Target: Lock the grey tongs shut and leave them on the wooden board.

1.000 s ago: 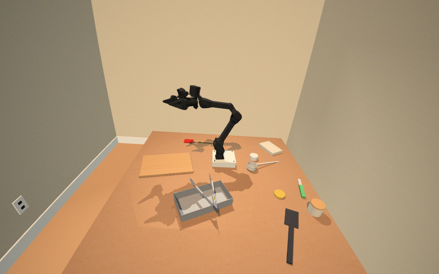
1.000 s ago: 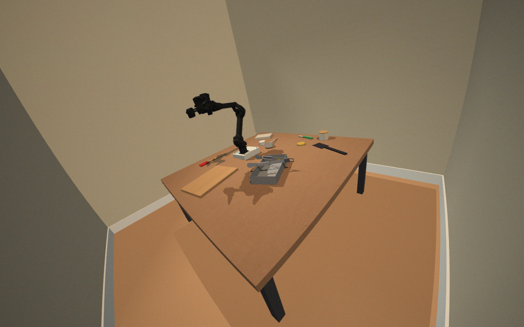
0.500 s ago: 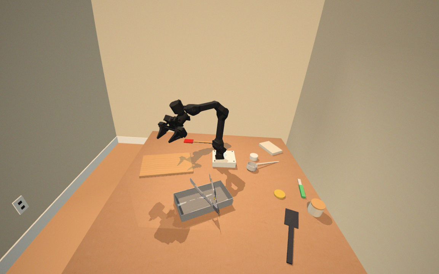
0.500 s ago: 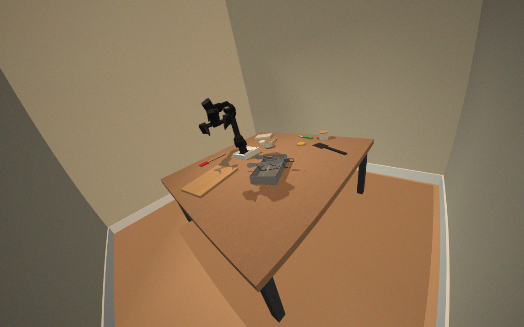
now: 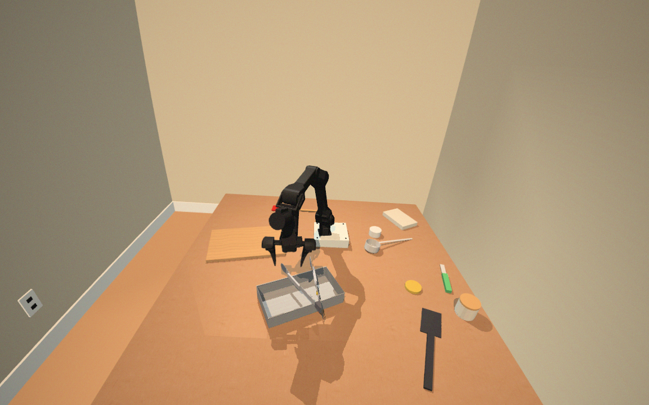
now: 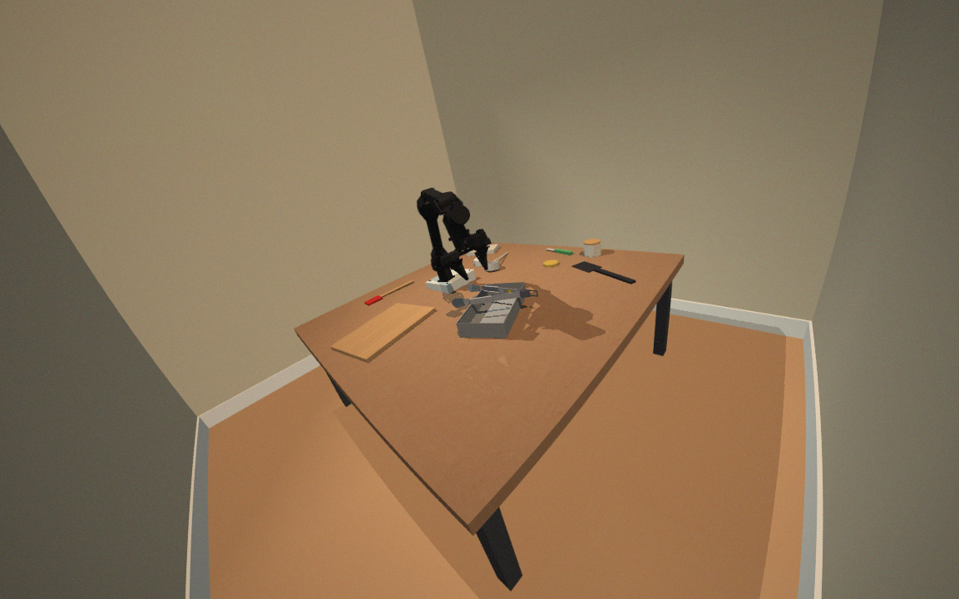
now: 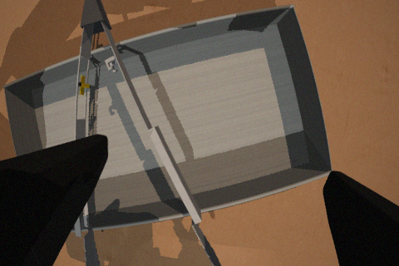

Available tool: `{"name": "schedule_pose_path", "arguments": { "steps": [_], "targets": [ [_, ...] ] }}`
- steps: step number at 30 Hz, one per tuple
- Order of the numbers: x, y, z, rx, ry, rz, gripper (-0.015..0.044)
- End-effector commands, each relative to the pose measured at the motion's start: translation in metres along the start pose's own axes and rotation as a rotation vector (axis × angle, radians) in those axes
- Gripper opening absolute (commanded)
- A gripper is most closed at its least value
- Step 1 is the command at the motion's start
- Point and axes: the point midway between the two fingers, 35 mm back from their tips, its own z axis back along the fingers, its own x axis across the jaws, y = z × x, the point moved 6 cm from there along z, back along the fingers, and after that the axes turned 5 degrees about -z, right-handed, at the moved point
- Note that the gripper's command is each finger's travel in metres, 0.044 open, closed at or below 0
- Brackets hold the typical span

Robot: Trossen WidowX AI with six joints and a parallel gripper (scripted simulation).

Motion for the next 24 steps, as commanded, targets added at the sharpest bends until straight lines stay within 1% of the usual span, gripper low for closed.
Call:
{"name": "schedule_pose_path", "arguments": {
  "steps": [1,3,5,24],
  "targets": [
    [0.046,-0.004,-0.027,0.182,-0.035,0.187,0.0440],
    [0.073,-0.003,-0.042,0.296,-0.053,0.307,0.0440],
    [0.083,-0.002,-0.047,0.338,-0.059,0.351,0.0440],
    [0.082,-0.012,-0.050,0.337,-0.059,0.351,0.0440]
  ]
}}
